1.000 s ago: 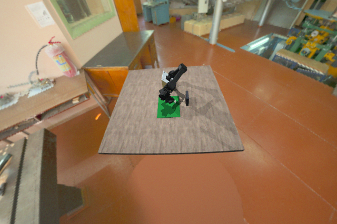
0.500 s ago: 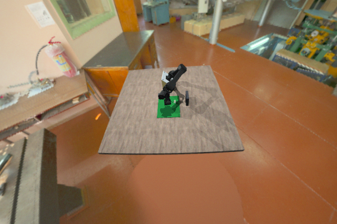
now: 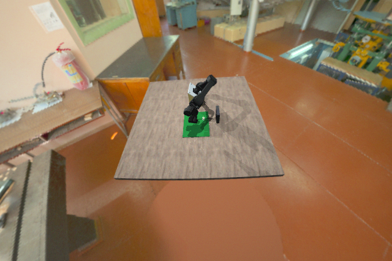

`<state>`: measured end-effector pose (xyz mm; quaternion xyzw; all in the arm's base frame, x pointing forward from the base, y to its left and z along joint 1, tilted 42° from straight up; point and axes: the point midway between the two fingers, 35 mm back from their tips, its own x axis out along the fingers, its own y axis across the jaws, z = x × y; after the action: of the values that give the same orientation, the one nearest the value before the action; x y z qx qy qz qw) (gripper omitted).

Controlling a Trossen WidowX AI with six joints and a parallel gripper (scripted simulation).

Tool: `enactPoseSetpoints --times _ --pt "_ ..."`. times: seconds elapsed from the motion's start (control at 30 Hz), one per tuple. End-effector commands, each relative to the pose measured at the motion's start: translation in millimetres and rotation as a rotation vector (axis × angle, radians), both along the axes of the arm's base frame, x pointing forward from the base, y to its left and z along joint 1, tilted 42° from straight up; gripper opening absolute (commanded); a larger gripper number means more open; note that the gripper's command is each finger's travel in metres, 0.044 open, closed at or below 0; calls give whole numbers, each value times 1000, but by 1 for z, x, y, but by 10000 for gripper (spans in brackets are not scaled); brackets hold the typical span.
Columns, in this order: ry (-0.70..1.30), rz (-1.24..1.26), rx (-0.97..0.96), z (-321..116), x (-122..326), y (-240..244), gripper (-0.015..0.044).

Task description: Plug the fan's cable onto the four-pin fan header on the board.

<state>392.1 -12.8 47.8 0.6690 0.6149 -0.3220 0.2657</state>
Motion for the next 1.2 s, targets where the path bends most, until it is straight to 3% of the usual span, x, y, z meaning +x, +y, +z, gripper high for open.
enactPoseSetpoints --times 0.0,1.17 --pt "24 4 -37 -2 0 3 0" --pt "218 73 -576 -19 -8 22 0"
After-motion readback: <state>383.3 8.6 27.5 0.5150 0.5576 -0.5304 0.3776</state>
